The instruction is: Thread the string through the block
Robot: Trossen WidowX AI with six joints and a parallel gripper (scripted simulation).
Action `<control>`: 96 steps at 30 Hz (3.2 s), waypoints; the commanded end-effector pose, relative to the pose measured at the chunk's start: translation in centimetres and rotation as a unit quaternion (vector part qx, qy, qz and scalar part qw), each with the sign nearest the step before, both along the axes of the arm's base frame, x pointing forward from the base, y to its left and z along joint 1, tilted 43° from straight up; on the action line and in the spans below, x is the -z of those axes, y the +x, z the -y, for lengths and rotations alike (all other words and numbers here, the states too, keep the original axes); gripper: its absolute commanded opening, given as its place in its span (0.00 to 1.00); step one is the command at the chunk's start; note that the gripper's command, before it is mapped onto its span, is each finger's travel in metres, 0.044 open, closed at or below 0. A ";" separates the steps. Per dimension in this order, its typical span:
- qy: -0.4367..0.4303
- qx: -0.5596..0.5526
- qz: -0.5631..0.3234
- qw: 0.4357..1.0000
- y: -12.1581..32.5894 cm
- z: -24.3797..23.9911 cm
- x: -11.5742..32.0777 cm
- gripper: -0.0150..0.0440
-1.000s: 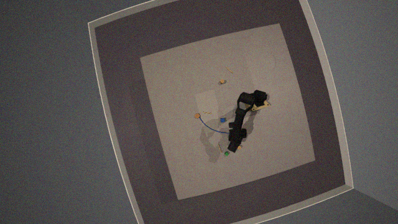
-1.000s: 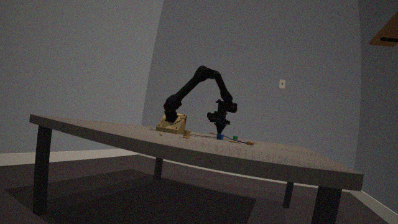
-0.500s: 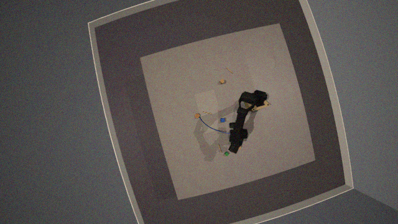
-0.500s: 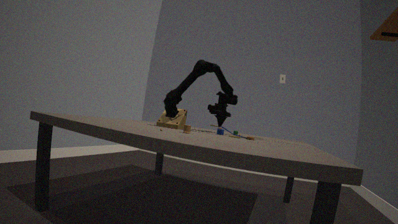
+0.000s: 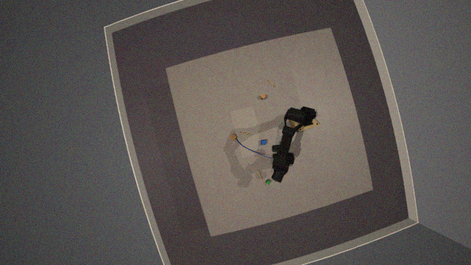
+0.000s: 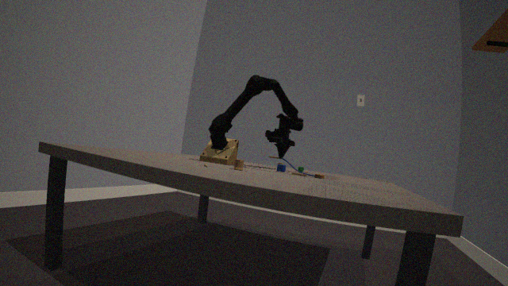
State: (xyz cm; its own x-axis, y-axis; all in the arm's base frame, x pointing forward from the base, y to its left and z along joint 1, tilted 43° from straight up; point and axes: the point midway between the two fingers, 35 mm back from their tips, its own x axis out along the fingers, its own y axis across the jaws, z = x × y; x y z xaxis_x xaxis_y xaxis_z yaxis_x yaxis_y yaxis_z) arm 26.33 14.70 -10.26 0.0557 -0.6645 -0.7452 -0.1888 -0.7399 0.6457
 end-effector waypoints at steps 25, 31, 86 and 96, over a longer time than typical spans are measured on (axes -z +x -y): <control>0.019 0.246 0.219 0.944 1.6 -0.2 -0.2 0.25; 0.025 0.321 0.286 0.902 2.1 -0.2 -0.2 0.25; 0.056 0.741 0.657 0.125 6.7 0.0 -0.9 0.25; 0.056 0.746 0.662 -0.056 7.6 0.1 -1.0 0.25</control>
